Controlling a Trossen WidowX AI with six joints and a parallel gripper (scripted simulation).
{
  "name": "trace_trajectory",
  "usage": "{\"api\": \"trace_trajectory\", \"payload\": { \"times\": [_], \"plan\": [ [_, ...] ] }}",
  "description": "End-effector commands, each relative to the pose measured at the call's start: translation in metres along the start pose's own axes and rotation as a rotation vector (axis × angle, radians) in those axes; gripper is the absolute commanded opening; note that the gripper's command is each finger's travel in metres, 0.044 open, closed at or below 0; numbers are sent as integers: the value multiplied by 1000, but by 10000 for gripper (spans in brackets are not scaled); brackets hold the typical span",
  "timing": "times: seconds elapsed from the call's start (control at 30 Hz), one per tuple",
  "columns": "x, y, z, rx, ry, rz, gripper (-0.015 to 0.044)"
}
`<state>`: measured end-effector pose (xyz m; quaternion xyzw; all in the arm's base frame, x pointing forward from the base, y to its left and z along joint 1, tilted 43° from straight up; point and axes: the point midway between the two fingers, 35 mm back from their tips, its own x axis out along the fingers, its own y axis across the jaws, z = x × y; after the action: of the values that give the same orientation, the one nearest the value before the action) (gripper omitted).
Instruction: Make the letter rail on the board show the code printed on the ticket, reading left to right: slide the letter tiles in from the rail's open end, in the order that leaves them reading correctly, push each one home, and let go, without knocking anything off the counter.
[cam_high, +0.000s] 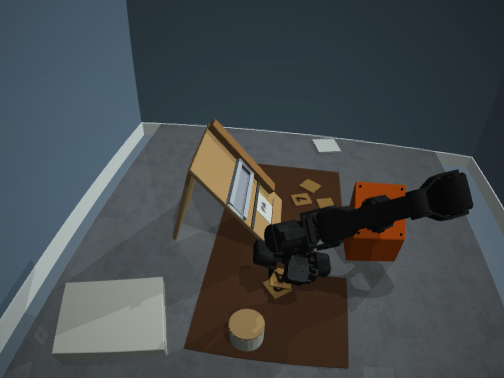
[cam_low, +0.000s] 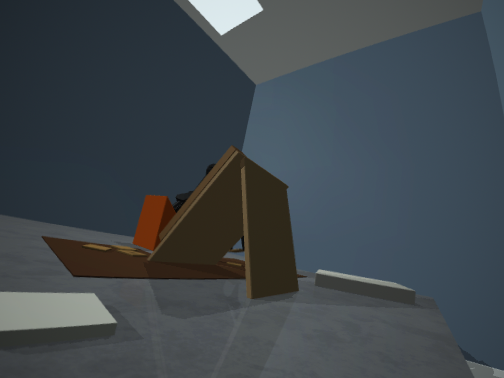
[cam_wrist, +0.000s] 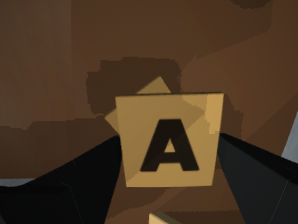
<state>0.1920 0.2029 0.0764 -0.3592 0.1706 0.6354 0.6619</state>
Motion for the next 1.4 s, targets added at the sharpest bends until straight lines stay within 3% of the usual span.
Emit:
{"api": "trace_trajectory", "payload": {
  "times": [0.0,0.7,1.37],
  "plan": [
    [-1,-12,-5,154,6,-51,0],
    [-19,-68,-21,824,-94,-290,0],
    [-48,-116,-37,1429,-341,-468,0]
  ]
}}
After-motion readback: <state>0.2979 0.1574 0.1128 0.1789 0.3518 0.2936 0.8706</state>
